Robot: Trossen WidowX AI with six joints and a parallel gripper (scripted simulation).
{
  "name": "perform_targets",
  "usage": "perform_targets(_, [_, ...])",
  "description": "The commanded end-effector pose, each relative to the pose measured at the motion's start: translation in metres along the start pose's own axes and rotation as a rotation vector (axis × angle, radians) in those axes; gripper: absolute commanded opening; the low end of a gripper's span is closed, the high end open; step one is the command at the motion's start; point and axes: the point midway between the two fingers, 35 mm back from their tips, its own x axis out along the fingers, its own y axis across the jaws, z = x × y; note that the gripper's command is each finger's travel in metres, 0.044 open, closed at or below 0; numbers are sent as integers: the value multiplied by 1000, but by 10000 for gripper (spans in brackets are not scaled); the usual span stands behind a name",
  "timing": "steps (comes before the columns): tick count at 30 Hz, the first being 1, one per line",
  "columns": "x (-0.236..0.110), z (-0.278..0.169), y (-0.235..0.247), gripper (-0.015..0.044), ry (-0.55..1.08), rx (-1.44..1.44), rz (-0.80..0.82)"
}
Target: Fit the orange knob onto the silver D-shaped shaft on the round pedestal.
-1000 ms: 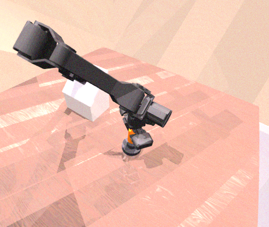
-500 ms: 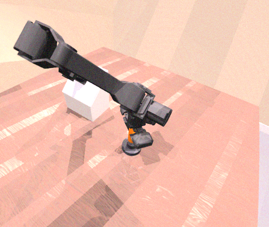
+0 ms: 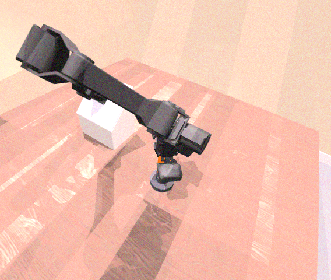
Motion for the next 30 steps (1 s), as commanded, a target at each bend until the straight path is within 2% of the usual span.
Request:
perform_targets(1, [-1, 1, -2, 0, -4, 13, -5])
perform_targets(30, [-2, 1, -3, 0, -4, 13, -5])
